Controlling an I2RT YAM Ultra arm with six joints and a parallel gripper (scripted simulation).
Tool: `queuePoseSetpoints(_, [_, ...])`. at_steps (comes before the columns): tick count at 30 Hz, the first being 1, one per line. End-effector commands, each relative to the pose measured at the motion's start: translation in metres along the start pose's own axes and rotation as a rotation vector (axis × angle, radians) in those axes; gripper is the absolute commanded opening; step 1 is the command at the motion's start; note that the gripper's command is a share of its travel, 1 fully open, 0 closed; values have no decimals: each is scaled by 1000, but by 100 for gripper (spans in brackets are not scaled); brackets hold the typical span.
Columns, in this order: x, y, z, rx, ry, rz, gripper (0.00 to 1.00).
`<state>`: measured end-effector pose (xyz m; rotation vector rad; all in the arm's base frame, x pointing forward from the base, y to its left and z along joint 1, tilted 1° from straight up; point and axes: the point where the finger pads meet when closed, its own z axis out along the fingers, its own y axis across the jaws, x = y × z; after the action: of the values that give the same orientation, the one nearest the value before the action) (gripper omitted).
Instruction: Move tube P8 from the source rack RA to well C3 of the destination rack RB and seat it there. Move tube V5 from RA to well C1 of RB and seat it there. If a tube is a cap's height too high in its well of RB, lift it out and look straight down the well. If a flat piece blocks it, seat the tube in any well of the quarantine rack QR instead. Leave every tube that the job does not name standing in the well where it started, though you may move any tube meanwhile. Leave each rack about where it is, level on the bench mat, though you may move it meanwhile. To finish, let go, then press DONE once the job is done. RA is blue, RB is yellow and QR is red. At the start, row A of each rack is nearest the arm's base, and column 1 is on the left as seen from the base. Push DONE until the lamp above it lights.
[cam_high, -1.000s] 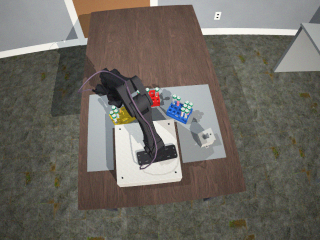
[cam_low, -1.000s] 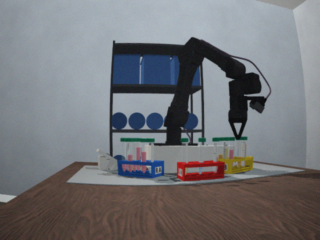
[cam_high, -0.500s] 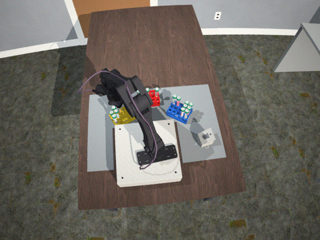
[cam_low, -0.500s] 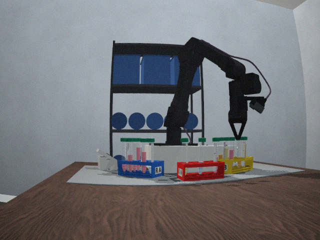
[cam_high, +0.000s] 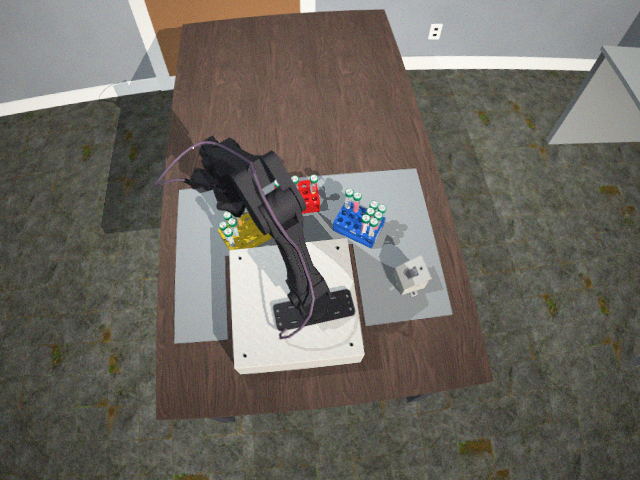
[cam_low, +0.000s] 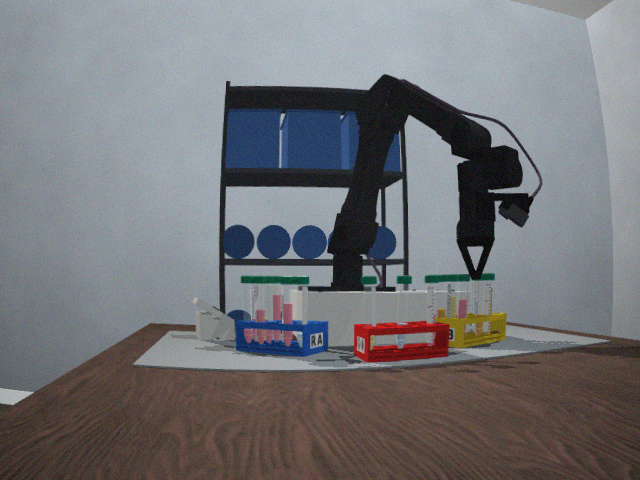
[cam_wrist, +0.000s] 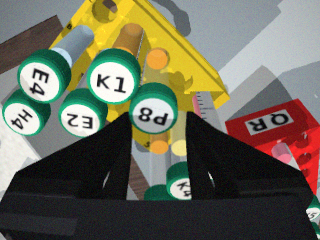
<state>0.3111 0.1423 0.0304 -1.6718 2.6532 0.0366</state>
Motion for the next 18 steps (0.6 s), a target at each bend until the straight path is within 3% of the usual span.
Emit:
queuePoseSetpoints(1, [-1,-1,-1,3,-4,0,30])
queuePoseSetpoints(10, [-1,-1,-1,3,-4,0,30])
queuePoseSetpoints(13, [-6,-3,-20,20,-25,-1,30])
queuePoseSetpoints(18, [-6,-5,-34,21,-25,0,30])
